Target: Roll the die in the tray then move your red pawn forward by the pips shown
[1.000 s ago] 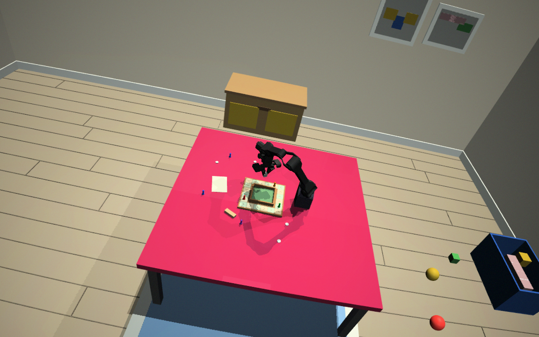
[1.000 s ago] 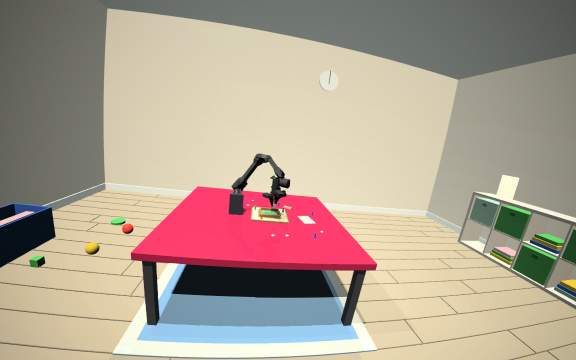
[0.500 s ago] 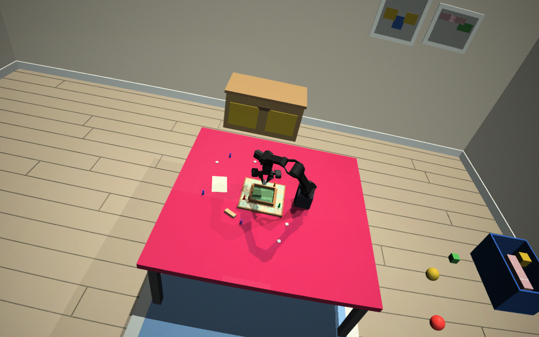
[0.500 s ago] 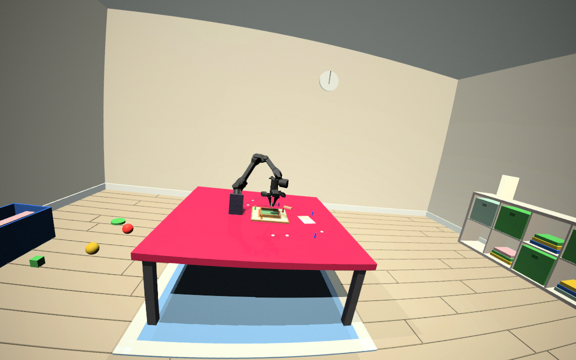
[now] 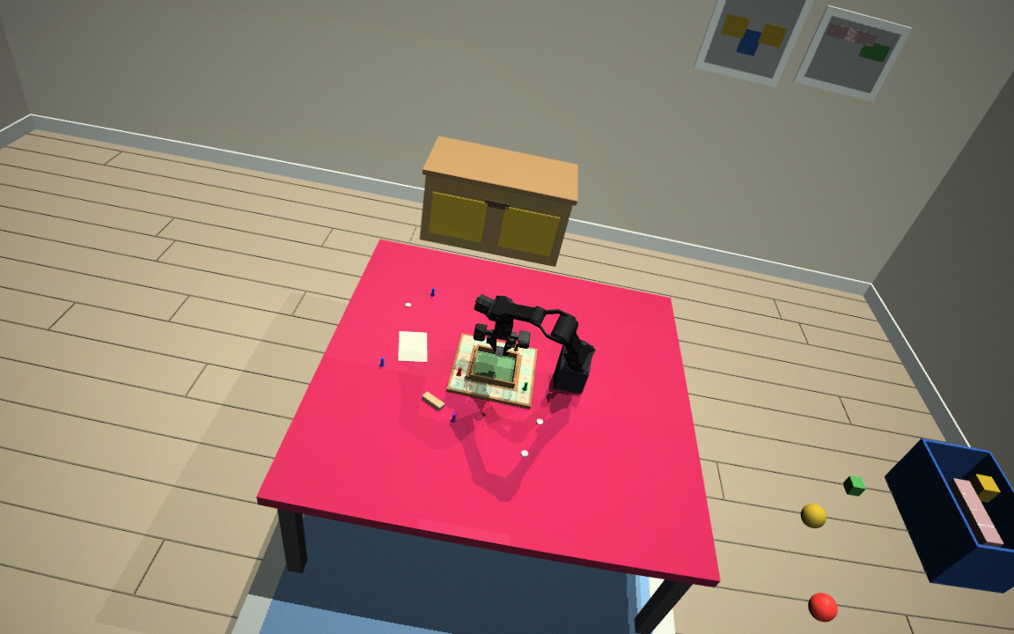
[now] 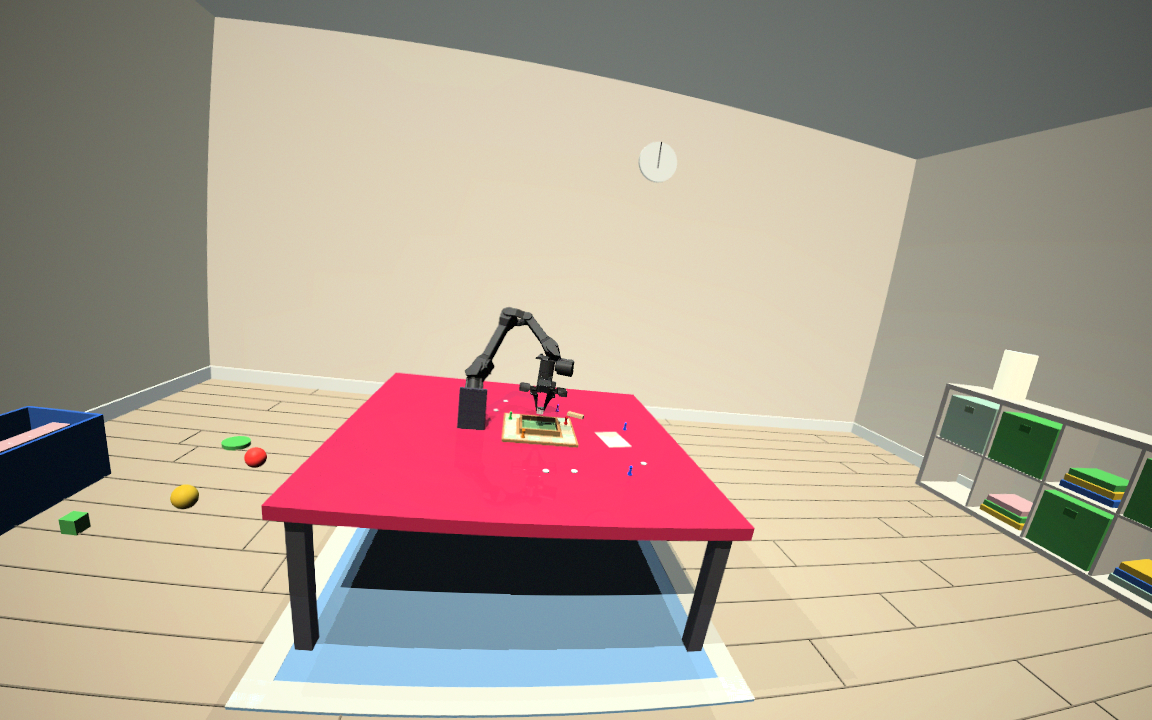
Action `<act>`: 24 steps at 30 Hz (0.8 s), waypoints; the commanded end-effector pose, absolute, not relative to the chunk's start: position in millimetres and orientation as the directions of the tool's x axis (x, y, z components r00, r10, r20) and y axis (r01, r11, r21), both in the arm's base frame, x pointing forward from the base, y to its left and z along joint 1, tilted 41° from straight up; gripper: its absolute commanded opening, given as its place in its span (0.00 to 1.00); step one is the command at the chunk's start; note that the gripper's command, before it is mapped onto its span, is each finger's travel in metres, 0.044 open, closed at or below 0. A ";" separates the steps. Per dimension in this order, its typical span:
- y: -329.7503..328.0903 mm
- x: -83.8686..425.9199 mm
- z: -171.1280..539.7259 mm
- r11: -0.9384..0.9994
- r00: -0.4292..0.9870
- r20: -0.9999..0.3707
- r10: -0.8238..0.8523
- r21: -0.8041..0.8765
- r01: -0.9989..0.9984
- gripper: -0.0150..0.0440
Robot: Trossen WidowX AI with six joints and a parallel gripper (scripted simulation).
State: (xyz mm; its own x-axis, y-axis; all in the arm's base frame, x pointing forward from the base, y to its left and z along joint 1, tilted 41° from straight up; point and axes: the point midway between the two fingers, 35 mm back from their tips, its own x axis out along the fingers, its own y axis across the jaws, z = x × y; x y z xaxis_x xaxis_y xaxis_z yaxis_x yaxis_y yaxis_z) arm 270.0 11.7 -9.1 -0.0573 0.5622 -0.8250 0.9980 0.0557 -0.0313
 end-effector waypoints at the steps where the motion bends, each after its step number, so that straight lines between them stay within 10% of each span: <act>1: 14.1 266.5 -11.6 0.069 -0.084 -0.874 0.478 -0.058 0.996 0.25; 24: 15.4 263.7 -16.5 0.031 0.012 -0.990 -0.143 0.008 0.999 0.25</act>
